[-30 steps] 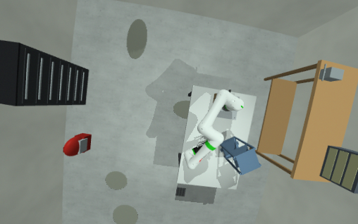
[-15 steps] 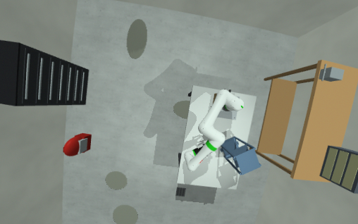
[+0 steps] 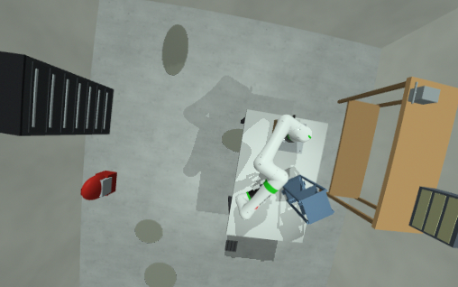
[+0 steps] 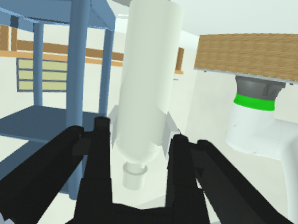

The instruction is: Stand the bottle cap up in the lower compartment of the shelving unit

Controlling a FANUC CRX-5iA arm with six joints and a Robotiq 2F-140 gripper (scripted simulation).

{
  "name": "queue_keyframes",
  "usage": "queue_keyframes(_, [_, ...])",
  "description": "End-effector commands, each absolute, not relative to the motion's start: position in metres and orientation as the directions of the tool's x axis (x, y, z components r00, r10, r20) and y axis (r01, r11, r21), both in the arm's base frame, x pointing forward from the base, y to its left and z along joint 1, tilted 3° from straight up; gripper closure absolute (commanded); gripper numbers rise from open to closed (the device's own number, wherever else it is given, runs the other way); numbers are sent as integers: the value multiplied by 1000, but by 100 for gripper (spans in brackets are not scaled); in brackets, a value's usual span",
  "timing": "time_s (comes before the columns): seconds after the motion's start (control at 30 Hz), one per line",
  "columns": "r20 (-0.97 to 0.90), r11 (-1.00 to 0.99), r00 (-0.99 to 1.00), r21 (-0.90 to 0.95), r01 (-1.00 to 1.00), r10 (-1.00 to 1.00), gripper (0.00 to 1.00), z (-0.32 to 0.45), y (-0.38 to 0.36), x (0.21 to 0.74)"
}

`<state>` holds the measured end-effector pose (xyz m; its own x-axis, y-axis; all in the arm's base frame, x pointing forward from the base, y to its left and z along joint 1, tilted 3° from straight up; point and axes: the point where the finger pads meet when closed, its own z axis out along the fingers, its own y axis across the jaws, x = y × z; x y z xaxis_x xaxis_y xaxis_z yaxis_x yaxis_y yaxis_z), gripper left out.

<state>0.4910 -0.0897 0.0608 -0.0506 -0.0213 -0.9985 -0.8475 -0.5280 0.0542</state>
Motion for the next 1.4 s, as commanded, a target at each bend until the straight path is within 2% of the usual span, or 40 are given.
queue_keyframes(0.0, [-999,-528,-50,54,-848,-21,100,61,-90,491])
queue_keyframes(1.37, [-999,-528,-50,54,-848,-21,100,61,-88,483])
